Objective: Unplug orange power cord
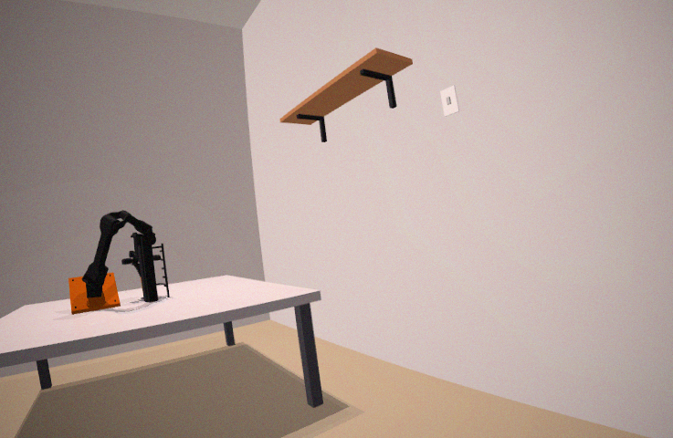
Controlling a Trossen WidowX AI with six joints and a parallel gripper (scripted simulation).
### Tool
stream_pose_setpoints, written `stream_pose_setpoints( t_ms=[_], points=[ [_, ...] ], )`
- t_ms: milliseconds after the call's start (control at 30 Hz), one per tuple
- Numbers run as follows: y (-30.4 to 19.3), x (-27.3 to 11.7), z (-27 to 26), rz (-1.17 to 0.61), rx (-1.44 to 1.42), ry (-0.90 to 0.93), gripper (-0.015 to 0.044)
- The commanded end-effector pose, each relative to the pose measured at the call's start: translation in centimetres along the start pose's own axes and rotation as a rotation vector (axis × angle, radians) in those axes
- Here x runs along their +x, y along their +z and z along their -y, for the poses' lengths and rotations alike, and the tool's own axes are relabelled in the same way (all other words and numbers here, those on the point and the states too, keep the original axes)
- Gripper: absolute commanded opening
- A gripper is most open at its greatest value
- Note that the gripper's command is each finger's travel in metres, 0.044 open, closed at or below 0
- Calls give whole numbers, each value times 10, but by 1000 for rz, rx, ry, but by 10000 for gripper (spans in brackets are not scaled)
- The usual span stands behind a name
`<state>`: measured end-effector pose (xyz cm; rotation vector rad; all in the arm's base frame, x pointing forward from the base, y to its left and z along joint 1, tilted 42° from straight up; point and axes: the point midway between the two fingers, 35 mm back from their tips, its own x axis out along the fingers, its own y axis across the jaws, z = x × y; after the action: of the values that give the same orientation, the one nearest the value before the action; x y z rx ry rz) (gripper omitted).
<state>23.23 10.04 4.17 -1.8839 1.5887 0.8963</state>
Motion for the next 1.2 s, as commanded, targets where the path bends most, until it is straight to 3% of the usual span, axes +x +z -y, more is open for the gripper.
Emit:
stream_pose_setpoints(
  t_ms=[0,267,1100,1167],
  points=[
    [0,0,0,0,-1,1,68],
    [0,-1,0,0,-1,1,0],
    [38,-3,2,3,-3,-1,0],
    [31,-1,2,-1,-4,-1,53]
  ],
)
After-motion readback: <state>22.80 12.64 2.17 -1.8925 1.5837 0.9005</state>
